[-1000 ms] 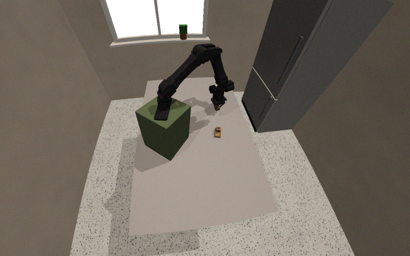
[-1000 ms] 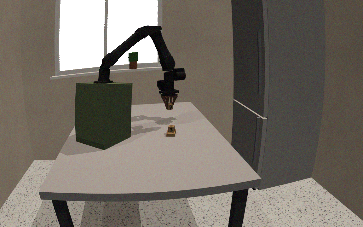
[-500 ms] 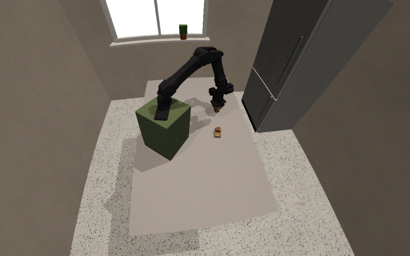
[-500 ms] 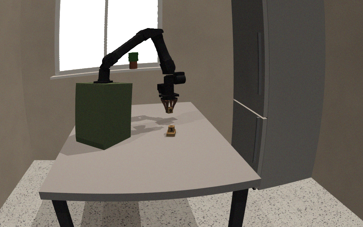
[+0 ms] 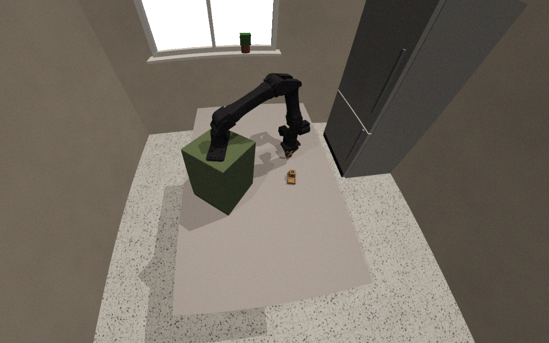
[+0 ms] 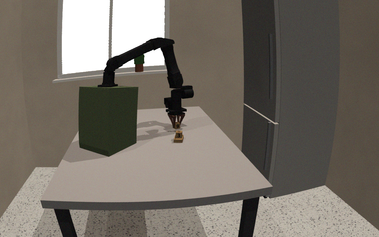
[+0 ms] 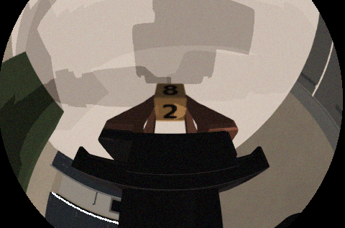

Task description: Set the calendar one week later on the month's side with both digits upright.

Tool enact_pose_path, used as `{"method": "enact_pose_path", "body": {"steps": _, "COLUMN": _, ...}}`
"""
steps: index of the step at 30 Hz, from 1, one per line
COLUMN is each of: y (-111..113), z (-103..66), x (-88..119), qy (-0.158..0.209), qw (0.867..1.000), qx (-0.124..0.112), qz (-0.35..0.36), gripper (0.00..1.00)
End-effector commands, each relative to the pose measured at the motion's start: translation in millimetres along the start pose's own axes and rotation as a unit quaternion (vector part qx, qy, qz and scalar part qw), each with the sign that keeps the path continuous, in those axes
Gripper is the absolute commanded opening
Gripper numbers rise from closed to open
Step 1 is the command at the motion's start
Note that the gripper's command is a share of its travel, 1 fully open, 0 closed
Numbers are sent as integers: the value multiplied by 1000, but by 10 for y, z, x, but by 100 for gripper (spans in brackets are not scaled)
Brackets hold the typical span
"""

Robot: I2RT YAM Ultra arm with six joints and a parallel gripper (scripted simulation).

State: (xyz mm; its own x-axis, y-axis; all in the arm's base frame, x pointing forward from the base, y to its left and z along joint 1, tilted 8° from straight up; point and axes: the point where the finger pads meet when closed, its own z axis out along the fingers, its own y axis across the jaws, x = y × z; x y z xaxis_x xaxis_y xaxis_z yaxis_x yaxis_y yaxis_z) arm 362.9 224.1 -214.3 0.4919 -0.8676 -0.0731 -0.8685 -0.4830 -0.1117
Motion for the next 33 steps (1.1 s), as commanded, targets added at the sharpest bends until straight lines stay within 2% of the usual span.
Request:
{"method": "enact_pose_path", "body": {"steps": 1, "y": -82, "z": 33, "x": 3, "qy": 0, "qw": 1000, "qx": 12, "qz": 0, "gripper": 27}}
{"method": "enact_pose_path", "body": {"steps": 7, "y": -84, "z": 101, "x": 3, "qy": 0, "qw": 1000, "qx": 12, "qz": 0, "gripper": 27}}
{"method": "enact_pose_path", "body": {"steps": 33, "y": -84, "z": 103, "x": 3, "qy": 0, "qw": 1000, "qx": 12, "qz": 0, "gripper": 27}}
